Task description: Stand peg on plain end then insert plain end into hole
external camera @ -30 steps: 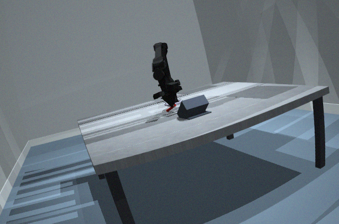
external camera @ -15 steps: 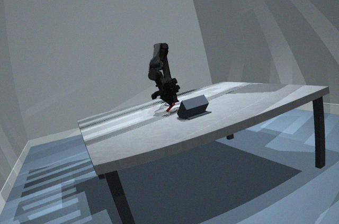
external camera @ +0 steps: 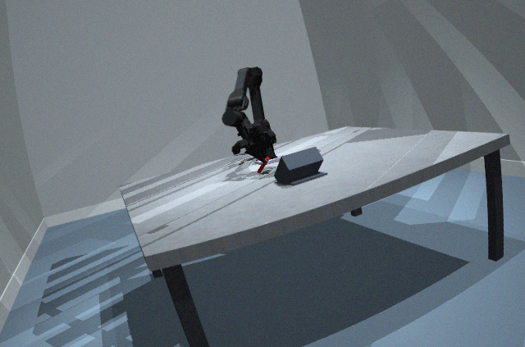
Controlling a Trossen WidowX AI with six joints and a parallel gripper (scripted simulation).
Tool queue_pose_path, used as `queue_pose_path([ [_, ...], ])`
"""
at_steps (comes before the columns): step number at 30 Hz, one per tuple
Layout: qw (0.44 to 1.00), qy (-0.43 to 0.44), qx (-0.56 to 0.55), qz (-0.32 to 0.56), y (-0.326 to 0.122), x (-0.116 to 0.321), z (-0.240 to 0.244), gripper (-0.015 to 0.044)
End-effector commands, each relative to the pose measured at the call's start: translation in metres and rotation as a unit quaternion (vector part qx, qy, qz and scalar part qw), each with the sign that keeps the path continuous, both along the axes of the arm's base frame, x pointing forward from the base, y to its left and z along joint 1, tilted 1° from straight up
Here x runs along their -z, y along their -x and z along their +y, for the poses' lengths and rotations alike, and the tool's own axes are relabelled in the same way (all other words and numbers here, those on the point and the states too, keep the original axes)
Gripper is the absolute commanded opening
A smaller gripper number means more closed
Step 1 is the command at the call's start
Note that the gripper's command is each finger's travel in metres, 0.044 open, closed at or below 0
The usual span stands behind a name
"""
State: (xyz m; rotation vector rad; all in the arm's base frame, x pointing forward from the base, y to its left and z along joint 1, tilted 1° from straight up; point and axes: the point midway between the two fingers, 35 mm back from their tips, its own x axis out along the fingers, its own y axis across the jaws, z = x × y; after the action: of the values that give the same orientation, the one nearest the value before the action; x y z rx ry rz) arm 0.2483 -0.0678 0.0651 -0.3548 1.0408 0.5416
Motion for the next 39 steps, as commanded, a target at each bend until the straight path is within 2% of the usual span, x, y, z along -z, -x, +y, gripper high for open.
queue_pose_path([
  [1, 1.000, -0.011, -0.001, -0.017, 0.003, -0.001, -0.001, 0.0051],
  [39, 0.983, -0.106, -0.005, -0.148, 0.024, -0.005, -0.016, 0.0051],
])
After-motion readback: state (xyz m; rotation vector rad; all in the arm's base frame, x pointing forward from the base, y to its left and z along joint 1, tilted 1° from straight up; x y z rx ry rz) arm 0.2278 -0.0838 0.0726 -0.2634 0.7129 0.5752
